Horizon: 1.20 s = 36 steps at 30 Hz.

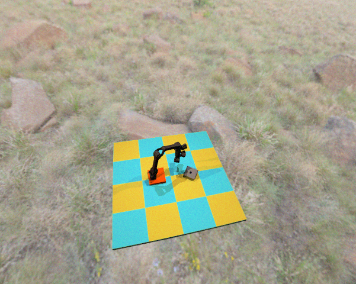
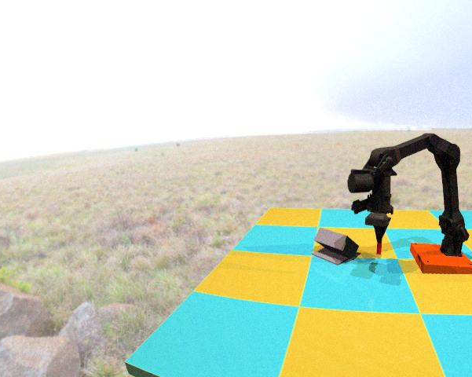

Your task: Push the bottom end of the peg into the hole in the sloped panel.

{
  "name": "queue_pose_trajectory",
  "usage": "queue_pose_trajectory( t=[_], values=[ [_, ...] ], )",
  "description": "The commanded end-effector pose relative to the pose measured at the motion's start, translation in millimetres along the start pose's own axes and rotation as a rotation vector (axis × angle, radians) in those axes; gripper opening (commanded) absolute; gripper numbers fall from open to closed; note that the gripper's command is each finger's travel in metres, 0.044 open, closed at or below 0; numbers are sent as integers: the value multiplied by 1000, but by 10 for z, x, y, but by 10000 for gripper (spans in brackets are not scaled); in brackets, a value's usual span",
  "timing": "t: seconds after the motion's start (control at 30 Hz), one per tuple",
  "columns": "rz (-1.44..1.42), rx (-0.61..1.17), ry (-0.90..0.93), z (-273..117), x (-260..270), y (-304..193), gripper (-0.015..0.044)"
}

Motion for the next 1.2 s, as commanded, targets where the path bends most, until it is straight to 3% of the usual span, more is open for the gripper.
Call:
queue_pose_trajectory(
  t=[0.0,1.17],
  values=[
    [-20,0,16,-16,-27,33,0],
    [-224,-15,111,-90,-348,272,0]
  ],
)
Point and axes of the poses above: the point midway between the two fingers, 35 mm back from their tips, its own z axis out along the fingers, its own x axis across the jaws, y = z × x, the point moved 1 cm from there along -z, back along the fingers, and after that the axes turned 12 degrees about -z, right-handed, at the moved point
